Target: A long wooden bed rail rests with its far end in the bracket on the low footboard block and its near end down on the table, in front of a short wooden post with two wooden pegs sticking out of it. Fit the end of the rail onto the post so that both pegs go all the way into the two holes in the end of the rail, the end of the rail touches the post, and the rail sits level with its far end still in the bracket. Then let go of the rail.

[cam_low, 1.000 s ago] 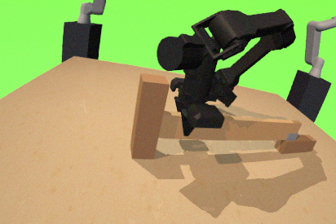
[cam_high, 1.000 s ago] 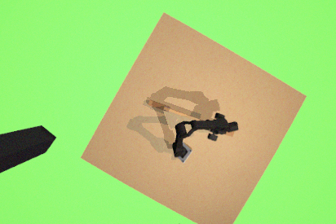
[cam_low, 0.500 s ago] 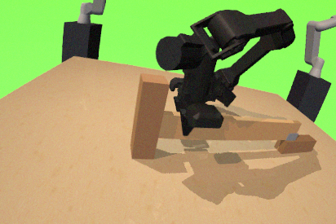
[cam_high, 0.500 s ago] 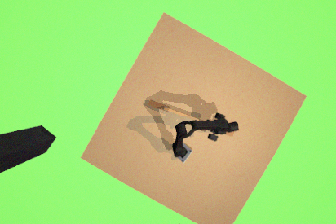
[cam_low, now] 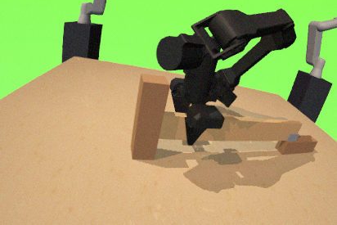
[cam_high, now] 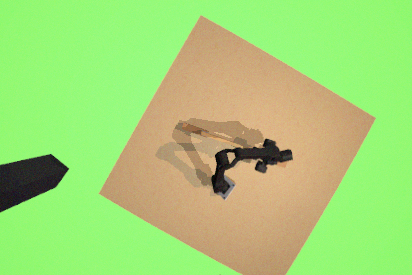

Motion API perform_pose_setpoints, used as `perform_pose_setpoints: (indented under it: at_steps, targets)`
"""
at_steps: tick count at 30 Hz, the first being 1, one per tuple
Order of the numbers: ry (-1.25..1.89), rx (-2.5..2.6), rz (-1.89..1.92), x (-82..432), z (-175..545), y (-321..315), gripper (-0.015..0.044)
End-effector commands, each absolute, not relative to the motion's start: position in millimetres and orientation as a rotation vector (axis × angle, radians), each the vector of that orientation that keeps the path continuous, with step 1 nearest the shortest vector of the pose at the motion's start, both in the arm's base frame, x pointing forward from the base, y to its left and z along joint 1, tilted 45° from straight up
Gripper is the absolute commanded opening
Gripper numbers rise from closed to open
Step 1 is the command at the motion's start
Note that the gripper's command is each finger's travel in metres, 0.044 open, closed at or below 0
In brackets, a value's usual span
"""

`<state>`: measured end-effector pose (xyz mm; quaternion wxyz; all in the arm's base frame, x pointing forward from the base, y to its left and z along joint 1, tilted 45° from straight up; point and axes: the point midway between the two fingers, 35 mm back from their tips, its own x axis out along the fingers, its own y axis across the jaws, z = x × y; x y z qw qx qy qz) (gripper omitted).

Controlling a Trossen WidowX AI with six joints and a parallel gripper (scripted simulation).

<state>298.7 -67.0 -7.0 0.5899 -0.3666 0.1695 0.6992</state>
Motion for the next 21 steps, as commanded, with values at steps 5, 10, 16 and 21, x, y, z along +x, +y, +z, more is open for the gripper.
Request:
perform_pose_setpoints:
  at_steps: [5, 10, 16, 21]
  targets:
    - [0.395, -0.859, 1.620, 295, 14, -68, 0.0440]
    - [0.396, -0.865, 1.613, 289, 34, -67, 0.0440]
    - [0.396, -0.865, 1.613, 289, 34, -67, 0.0440]
    - [0.396, -0.865, 1.613, 289, 34, -67, 0.0440]
